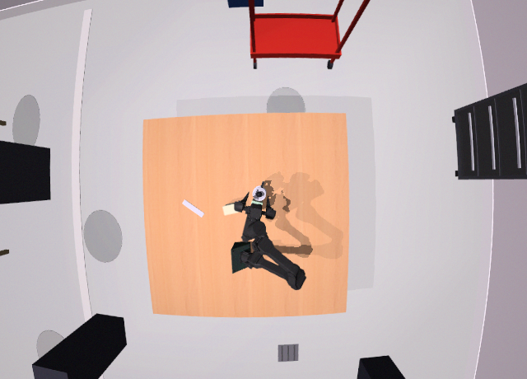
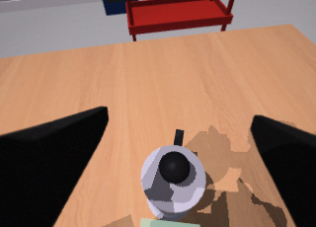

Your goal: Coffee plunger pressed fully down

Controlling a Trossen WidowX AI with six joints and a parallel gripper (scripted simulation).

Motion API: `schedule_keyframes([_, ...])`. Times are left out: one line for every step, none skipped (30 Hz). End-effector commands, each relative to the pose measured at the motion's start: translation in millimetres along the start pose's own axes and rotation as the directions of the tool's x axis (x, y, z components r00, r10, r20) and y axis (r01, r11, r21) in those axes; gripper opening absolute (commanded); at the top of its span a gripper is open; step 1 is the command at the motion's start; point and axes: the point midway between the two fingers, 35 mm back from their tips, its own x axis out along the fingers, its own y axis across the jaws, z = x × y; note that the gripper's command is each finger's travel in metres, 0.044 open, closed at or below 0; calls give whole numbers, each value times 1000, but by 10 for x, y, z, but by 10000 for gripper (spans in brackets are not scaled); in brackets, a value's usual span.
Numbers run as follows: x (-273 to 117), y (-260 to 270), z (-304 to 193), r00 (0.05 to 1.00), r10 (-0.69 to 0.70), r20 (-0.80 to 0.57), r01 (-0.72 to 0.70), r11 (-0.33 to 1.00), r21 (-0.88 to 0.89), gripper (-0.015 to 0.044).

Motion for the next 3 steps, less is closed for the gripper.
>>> schedule_keyframes([-13,-14,14,1000,-5,0,5,1000,6,440])
schedule_keyframes([-13,-14,14,1000,-5,0,5,1000,6,440])
schedule_keyframes([-13,-14,14,1000,-5,0,5,1000,6,440])
